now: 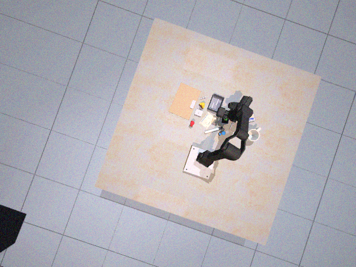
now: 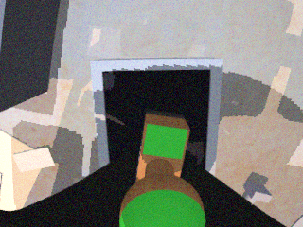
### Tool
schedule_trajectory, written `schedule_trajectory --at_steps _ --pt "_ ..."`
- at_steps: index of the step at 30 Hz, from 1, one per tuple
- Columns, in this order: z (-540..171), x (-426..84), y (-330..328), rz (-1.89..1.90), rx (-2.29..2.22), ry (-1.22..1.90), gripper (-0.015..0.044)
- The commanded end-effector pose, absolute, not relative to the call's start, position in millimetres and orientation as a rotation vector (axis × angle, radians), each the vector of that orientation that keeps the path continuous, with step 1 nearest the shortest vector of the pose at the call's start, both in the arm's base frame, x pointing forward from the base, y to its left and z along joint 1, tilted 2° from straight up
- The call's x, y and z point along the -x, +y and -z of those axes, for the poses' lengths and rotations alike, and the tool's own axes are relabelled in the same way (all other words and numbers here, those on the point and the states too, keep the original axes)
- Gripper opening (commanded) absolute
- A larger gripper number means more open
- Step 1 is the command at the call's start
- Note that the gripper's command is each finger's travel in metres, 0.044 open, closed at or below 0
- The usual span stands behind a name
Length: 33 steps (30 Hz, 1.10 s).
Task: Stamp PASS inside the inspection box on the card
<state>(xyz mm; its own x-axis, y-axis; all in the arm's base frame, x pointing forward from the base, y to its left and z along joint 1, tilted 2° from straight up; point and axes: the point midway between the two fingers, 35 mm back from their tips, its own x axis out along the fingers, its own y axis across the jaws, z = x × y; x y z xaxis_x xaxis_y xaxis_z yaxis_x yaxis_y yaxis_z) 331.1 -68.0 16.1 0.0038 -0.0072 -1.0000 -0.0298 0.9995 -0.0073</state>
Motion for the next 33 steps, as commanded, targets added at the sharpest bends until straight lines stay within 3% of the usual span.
schedule_trajectory --at_steps 1,33 --pt "-12 -332 -68 -0.02 0.027 1.57 0.0" --pt "-27 -332 -68 -0.02 0.027 1.57 0.0"
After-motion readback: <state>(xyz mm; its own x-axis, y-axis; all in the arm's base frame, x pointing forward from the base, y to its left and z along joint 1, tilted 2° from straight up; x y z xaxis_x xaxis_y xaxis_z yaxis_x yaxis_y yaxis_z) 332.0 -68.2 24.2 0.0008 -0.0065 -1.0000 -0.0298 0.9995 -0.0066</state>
